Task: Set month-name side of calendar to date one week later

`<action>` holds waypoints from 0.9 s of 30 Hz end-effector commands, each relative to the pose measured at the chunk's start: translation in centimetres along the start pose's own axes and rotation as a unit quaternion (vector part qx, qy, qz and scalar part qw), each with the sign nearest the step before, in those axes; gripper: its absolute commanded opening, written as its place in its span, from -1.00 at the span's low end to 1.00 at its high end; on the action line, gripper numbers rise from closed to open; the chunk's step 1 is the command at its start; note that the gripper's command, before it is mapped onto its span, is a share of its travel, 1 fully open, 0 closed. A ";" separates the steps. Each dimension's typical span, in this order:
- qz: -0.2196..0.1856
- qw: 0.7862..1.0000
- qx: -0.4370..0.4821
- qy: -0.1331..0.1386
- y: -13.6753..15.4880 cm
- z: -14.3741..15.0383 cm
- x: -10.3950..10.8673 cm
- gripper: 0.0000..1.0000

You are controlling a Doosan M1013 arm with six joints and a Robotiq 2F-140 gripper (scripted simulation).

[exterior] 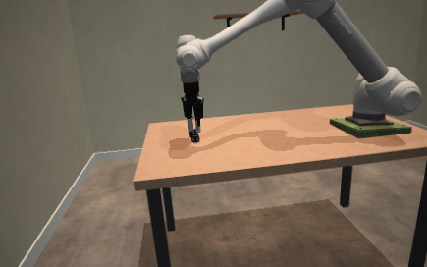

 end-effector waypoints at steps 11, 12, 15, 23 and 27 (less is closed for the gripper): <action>0.000 1.000 0.000 0.000 0.0 0.0 -1.1 -0.30; 0.000 1.000 0.000 0.000 0.0 0.0 -1.1 -0.30; 0.000 1.000 0.000 0.000 0.0 0.0 -1.2 -0.30; 0.000 1.000 0.000 0.000 0.0 0.0 -1.3 -0.30; 0.000 1.000 0.000 0.000 0.0 0.0 -1.3 -0.30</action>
Point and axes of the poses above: the point where the finger pads meet when closed, its own x axis back along the fingers, its own z axis across the jaws, y = z × x, the point moved 1 cm from there along x, back along the fingers, and after that the axes turned 8 degrees about x, right-handed, at the moved point
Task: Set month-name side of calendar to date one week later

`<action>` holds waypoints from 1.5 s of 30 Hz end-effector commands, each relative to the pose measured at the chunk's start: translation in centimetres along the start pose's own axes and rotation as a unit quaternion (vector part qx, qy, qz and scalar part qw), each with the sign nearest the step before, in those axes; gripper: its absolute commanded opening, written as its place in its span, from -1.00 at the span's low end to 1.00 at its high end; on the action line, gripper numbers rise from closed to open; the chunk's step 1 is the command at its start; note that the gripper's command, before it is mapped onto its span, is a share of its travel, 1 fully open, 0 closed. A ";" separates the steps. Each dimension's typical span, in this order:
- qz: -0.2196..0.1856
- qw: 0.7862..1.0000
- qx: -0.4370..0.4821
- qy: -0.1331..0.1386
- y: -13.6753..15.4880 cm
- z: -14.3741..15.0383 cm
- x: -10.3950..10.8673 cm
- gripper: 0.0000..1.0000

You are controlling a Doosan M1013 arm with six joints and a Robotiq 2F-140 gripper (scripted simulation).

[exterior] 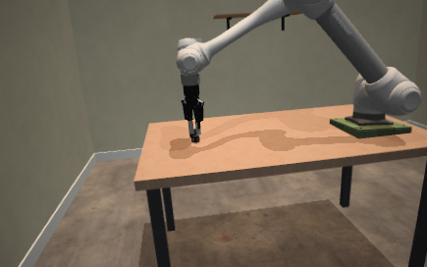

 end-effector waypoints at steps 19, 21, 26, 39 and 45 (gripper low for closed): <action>0.000 1.000 0.000 0.000 0.0 0.0 0.0 -0.30; 0.000 1.000 0.000 0.000 0.0 0.0 0.0 -0.30; 0.000 1.000 0.000 0.000 0.0 0.0 0.0 -0.30; 0.000 1.000 0.000 0.000 0.0 0.0 0.9 -0.30; 0.000 1.000 0.000 0.000 0.0 0.0 2.8 -0.30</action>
Point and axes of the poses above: the point where the finger pads meet when closed, its own x axis back along the fingers, its own z axis across the jaws, y = z × x, the point moved 1 cm from there along x, back along the fingers, and after that the axes turned 8 degrees about x, right-handed, at the moved point
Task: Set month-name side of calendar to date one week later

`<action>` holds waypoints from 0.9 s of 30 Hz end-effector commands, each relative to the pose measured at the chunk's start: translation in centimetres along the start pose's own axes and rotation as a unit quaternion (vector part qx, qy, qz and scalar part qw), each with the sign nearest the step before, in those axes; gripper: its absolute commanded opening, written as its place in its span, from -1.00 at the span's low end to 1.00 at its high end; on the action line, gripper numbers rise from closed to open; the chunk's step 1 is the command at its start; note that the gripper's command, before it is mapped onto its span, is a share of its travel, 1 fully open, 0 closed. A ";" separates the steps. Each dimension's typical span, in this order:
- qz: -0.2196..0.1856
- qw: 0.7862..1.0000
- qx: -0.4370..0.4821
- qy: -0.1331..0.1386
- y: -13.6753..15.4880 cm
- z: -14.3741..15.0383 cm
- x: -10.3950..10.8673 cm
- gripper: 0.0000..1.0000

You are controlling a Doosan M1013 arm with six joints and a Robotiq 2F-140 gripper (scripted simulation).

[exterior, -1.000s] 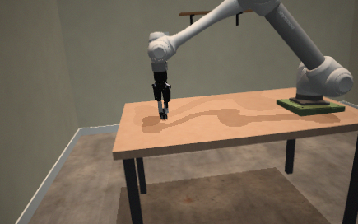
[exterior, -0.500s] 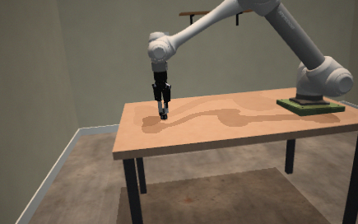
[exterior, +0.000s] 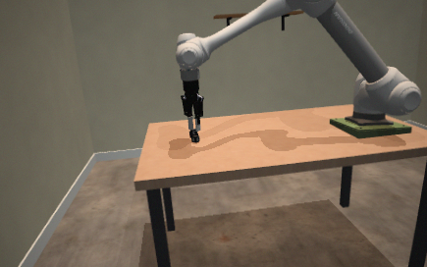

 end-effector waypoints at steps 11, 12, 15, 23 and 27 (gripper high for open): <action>0.000 1.000 0.000 0.000 0.0 0.0 2.0 -0.30; 0.000 1.000 0.000 0.000 0.0 0.0 2.0 -0.30; 0.007 1.000 0.001 0.002 0.1 0.0 1.9 -0.30; 0.091 0.996 0.003 0.016 0.5 -0.1 1.8 -0.30; 0.129 0.991 0.000 0.018 0.8 -0.1 1.9 -0.30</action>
Point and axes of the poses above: the point where the finger pads meet when closed, its own x axis back along the fingers, its own z axis across the jaws, y = z × x, the point moved 1 cm from there along x, back along the fingers, and after that the axes turned 8 degrees about x, right-handed, at the moved point
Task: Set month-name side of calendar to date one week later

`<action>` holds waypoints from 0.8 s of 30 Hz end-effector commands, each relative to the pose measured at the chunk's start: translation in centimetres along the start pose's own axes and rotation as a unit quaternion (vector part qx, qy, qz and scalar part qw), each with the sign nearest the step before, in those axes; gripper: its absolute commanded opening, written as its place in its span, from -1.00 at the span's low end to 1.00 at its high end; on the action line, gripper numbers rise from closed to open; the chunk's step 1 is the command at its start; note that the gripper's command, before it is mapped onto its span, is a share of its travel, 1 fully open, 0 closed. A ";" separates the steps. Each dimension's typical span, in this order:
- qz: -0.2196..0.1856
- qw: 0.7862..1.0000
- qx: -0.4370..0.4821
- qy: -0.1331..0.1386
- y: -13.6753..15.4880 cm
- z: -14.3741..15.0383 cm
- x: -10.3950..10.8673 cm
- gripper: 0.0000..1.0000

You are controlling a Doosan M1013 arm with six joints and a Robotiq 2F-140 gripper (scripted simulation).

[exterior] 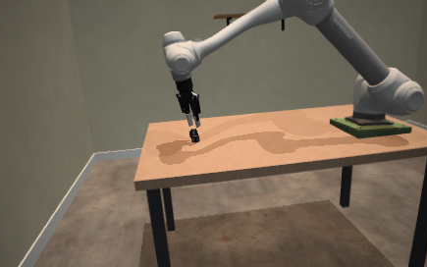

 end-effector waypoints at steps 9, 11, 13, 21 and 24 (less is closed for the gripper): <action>0.064 0.998 0.002 0.011 0.6 -0.2 -0.1 -0.30; 0.080 0.997 0.002 0.014 0.7 -0.2 -0.1 -0.30; 0.113 0.993 0.002 0.018 0.9 -0.2 -0.1 -0.30; 0.153 0.988 0.000 0.023 1.4 -0.2 -0.1 -0.30; 0.179 0.984 0.002 0.026 1.5 -0.4 -0.2 -0.30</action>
Point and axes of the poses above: the point where the finger pads meet when closed, its own x axis back along the fingers, its own z axis across the jaws, y = z × x, the point moved 1 cm from there along x, back along the fingers, and after that the axes turned 8 degrees about x, right-handed, at the moved point
